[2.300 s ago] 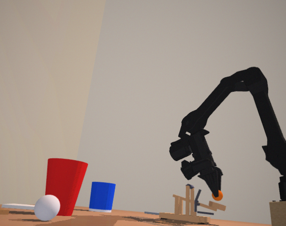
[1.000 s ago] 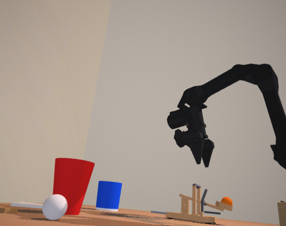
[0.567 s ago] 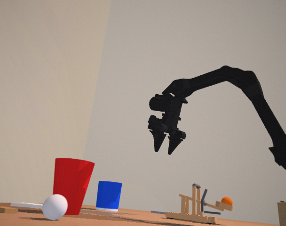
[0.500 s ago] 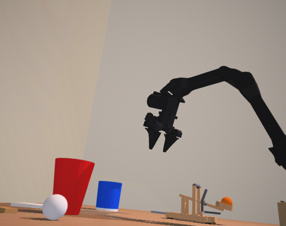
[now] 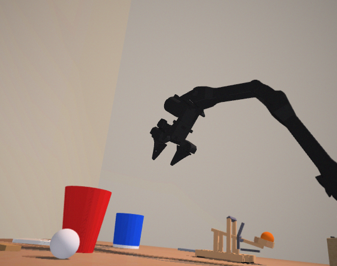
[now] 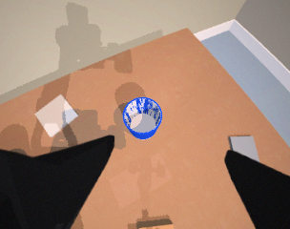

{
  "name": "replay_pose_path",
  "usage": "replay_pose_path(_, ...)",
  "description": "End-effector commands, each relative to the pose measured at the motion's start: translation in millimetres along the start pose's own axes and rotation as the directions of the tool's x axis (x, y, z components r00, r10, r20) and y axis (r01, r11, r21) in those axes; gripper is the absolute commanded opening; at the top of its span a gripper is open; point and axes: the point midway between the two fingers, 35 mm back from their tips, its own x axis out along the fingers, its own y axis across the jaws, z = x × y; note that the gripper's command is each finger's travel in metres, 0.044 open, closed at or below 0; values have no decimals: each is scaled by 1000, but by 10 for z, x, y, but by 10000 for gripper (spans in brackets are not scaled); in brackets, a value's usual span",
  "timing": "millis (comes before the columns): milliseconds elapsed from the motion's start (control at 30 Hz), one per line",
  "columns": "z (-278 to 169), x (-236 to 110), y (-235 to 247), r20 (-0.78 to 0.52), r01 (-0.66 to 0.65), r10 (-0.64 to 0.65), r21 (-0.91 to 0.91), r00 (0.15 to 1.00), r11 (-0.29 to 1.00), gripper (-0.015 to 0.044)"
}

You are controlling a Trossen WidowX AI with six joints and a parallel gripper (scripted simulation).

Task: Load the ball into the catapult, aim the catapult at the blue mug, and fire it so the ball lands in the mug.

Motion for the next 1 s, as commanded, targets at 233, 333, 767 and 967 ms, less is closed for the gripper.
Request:
replay_pose_path(233, 25, 24, 82, 4, -6, 6, -9, 1000, 1000, 440)
replay_pose_path(333, 25, 24, 82, 4, -6, 6, -9, 1000, 1000, 440)
replay_pose_path(767, 25, 24, 82, 4, -6, 6, -9, 1000, 1000, 125)
replay_pose_path(967, 25, 24, 82, 4, -6, 6, -9, 1000, 1000, 0)
